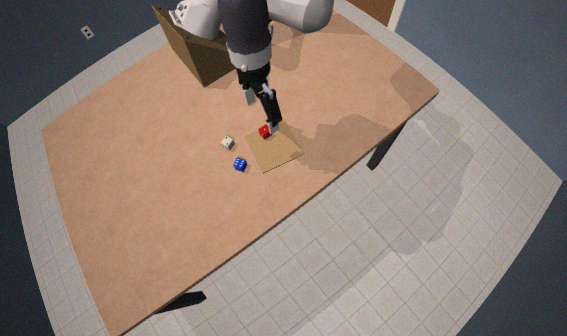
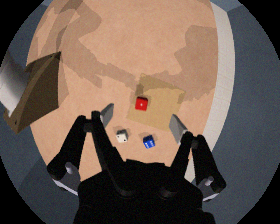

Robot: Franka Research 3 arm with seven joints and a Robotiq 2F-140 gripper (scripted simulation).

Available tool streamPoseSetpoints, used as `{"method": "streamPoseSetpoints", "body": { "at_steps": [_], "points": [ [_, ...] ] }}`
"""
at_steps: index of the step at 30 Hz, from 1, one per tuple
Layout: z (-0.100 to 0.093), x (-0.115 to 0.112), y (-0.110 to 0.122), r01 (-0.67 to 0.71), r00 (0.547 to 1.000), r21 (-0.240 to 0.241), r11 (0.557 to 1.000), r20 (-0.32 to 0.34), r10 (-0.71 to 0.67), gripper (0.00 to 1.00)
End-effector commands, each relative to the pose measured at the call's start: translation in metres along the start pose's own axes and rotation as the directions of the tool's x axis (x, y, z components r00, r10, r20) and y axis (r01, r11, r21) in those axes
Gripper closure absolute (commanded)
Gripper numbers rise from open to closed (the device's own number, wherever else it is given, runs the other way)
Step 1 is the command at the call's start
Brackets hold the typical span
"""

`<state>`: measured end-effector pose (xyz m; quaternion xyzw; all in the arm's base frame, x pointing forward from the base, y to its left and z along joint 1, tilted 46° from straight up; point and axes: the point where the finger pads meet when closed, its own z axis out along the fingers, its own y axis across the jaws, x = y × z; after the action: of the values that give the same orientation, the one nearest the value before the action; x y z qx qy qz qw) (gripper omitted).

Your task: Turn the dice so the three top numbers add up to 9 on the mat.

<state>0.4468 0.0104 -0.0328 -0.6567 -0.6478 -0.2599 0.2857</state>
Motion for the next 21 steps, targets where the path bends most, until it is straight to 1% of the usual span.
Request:
{"method": "streamPoseSetpoints", "body": {
  "at_steps": [1,14,15,17,21],
  "points": [
    [-0.001,0.000,0.000,-0.009,1.000,0.003,1.000,-0.002,0.009,0.00],
    [0.000,0.000,0.000,-0.010,1.000,0.001,1.000,-0.002,0.010,0.00],
    [0.000,-0.003,0.002,-0.040,0.999,0.001,0.999,-0.002,0.040,0.00],
    [0.000,-0.020,0.012,-0.185,0.983,-0.001,0.983,-0.005,0.185,0.00],
    [0.000,-0.029,0.016,-0.255,0.967,-0.002,0.967,-0.006,0.255,0.00]
  ]
}}
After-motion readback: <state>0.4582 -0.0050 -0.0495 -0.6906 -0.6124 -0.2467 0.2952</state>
